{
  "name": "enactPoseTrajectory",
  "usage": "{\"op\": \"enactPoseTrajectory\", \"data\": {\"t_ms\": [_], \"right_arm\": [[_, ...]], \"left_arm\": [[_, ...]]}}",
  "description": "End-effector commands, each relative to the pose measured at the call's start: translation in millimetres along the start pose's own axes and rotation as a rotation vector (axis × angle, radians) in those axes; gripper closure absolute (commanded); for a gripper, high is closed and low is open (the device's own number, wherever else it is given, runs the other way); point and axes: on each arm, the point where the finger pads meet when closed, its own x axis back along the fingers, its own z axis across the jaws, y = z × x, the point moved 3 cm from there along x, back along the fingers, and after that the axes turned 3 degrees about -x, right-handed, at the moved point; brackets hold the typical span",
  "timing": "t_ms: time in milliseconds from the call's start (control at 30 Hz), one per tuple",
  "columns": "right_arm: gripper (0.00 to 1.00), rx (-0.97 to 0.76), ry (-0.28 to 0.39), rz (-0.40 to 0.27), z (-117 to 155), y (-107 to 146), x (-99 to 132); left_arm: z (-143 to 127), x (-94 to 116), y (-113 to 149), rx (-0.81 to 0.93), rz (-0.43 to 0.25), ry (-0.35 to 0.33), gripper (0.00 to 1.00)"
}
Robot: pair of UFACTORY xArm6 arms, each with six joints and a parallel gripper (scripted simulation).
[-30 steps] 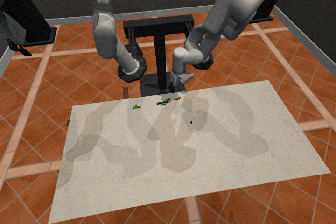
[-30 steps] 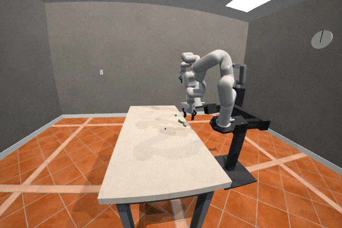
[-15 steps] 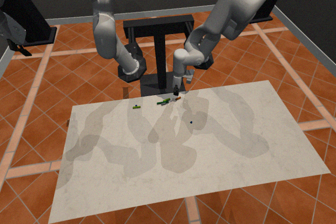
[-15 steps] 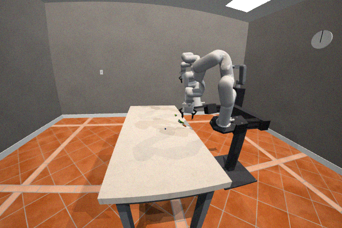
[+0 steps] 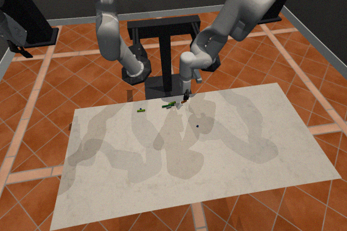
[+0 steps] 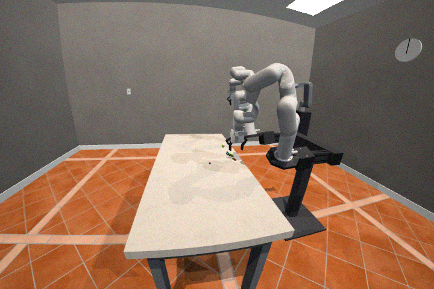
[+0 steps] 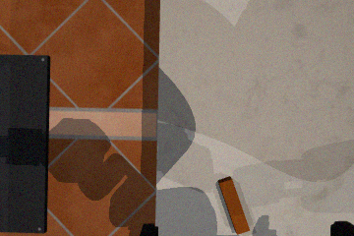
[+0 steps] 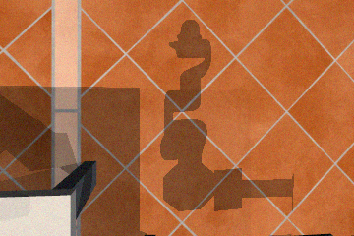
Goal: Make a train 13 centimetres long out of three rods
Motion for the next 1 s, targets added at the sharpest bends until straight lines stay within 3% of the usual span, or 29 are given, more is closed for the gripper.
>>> {"op": "enactPoseTrajectory", "data": {"t_ms": [0,233,433,467,967], "right_arm": [[0.00,0.000,0.000,0.004,0.0,-0.7,1.3],[0.00,0.000,0.000,0.004,0.0,-0.7,1.3],[0.00,0.000,0.000,0.004,0.0,-0.7,1.3],[0.00,0.000,0.000,0.004,0.0,-0.7,1.3],[0.00,0.000,0.000,0.004,0.0,-0.7,1.3]], "left_arm": [[3.7,1.5,0.6,0.131,-0.001,0.020,0.00],[8.0,2.2,0.1,0.293,-0.002,0.020,0.00],[8.8,2.3,0.0,0.320,-0.003,0.020,0.00],[8.8,2.3,0.0,0.320,-0.003,0.020,0.74],[8.8,2.3,0.0,0.320,-0.003,0.020,0.74]]}}
